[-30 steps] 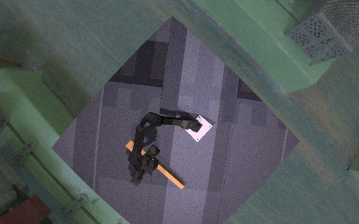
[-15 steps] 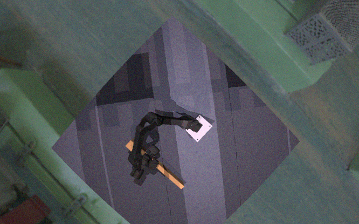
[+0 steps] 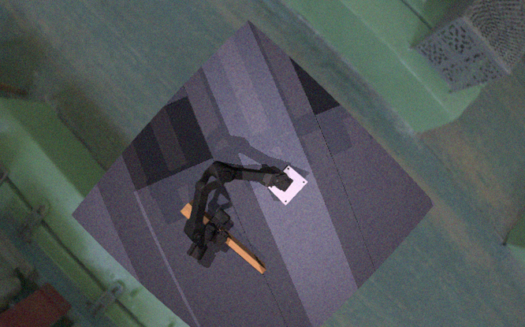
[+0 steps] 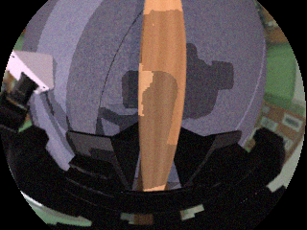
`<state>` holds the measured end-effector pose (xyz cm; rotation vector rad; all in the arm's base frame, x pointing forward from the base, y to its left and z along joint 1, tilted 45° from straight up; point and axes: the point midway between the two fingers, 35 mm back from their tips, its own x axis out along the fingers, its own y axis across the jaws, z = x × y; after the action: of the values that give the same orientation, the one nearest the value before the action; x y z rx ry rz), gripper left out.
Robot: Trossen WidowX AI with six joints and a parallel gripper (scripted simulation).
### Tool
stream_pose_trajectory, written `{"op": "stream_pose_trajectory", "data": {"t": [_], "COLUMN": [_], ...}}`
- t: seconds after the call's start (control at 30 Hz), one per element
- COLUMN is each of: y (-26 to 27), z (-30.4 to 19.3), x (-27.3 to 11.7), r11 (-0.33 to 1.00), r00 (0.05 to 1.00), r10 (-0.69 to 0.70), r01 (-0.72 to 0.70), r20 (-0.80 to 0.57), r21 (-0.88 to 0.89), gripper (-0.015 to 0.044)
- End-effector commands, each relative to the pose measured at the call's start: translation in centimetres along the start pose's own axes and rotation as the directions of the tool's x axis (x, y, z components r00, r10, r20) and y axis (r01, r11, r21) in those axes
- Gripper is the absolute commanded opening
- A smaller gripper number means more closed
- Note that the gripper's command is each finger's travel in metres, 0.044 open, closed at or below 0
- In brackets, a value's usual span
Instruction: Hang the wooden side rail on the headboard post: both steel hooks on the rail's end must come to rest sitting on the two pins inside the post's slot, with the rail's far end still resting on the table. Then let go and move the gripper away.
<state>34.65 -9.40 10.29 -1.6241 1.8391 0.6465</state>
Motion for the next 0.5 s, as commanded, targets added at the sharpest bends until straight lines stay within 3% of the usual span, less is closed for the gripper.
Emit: {"op": "stream_pose_trajectory", "data": {"t": [0.0, 0.47], "y": [-0.07, -0.08], "z": [-0.18, -0.19], "x": [-0.27, -0.07], "r11": [1.000, 1.000], "r00": [1.000, 1.000], "r10": [-0.009, -0.009], "r01": [0.009, 0.009], "r20": [-0.001, -0.001], "r21": [0.000, 0.000], "gripper": [0.0000, 0.0000]}}
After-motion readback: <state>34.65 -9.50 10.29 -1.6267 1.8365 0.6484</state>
